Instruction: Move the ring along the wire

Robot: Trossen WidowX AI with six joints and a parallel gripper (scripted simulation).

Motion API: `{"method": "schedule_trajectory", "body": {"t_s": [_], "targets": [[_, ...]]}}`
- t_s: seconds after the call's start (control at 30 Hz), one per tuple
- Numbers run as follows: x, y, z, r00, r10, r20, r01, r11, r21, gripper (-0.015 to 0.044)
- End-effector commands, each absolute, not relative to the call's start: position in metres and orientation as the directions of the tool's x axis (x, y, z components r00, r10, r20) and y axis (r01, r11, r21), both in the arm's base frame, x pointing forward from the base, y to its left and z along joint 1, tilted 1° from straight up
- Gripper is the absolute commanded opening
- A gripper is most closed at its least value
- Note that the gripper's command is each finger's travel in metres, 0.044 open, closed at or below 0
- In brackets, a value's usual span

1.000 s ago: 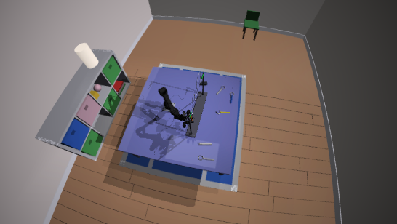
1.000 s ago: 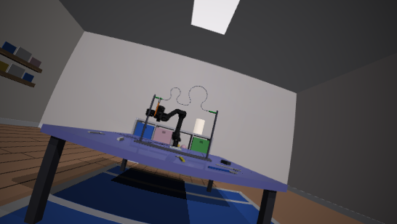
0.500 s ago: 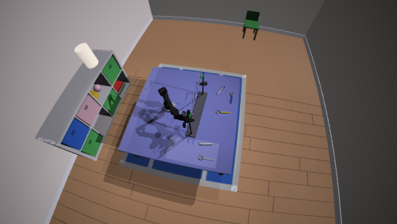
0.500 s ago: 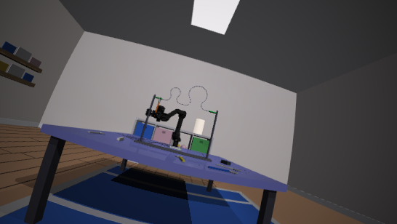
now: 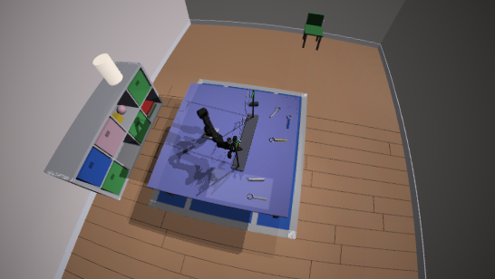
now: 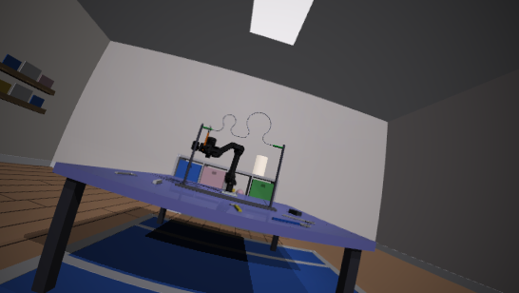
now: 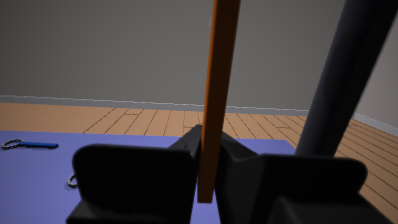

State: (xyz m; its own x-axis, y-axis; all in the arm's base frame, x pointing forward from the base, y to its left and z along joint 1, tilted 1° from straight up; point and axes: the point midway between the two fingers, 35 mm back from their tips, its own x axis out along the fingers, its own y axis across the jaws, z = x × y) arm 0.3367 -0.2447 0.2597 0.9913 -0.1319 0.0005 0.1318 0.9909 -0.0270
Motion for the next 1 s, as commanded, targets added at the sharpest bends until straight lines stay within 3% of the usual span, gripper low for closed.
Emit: {"method": "schedule_trajectory", "body": {"t_s": [0.0, 0.97], "targets": [[0.3371, -0.2452, 0.2637, 0.991, -0.136, 0.004, 0.136, 0.990, -0.028, -0.0150], [0.3376, -0.2419, 0.2637, 0.991, -0.136, 0.004, 0.136, 0.990, -0.027, -0.0150]]}}
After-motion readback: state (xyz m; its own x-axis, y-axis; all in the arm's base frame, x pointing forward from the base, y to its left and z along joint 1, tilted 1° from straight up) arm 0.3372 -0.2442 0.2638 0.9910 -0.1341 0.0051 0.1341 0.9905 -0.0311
